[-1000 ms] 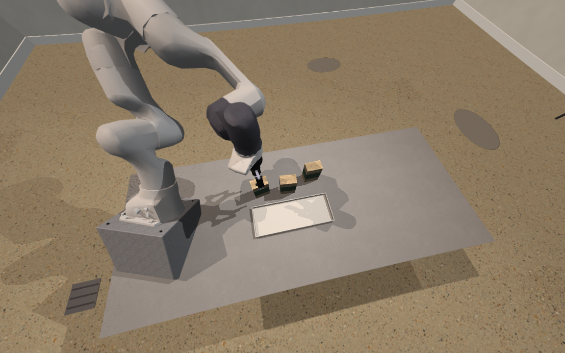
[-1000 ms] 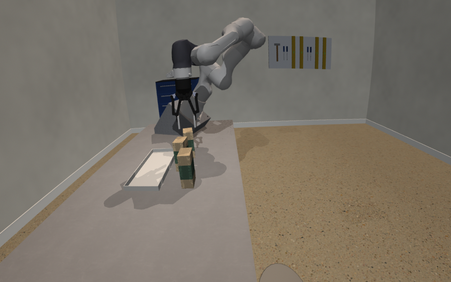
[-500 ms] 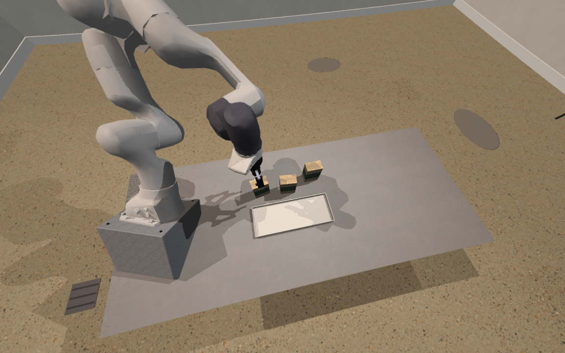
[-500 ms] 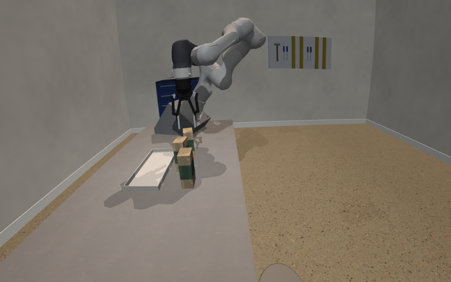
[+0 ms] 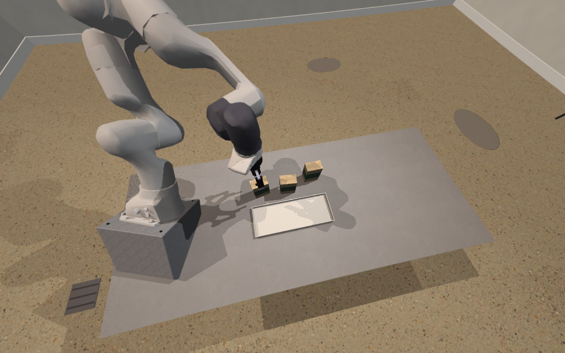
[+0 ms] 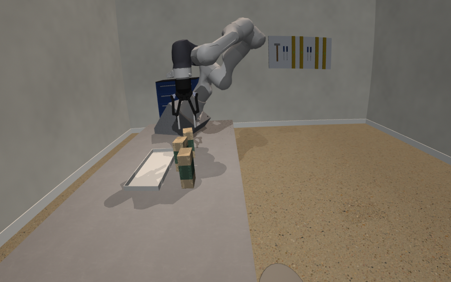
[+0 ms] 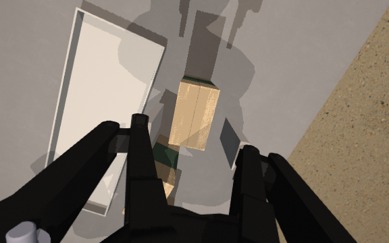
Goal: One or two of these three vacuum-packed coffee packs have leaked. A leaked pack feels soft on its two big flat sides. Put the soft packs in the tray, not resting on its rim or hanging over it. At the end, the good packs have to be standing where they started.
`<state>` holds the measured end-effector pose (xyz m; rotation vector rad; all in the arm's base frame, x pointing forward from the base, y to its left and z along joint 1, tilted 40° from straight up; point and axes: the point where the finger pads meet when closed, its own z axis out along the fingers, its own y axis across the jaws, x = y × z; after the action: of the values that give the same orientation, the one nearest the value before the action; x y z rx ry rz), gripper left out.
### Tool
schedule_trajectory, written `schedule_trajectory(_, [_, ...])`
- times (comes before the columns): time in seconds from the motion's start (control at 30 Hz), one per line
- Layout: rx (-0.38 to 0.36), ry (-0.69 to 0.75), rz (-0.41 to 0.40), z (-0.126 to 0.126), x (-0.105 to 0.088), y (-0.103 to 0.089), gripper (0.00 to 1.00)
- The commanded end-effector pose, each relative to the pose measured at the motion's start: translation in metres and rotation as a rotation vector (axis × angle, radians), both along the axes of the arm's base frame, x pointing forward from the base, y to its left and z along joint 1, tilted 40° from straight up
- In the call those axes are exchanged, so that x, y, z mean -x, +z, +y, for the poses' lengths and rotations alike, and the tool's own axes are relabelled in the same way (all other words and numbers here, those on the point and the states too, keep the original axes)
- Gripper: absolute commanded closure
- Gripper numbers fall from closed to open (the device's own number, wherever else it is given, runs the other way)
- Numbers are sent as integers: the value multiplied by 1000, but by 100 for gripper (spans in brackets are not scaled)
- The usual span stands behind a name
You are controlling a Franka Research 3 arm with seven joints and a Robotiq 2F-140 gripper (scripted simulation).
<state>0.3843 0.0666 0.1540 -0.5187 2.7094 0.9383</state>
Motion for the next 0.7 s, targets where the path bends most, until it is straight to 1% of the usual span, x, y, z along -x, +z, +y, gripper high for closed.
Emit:
schedule_trajectory(0.0, [-1,3,-3,1,0,-1,47])
schedule_trajectory(0.3, [-1,3,-3,5,0,-5,47])
schedule_trajectory(0.67, [-1,3,-3,20,-3,-23,47])
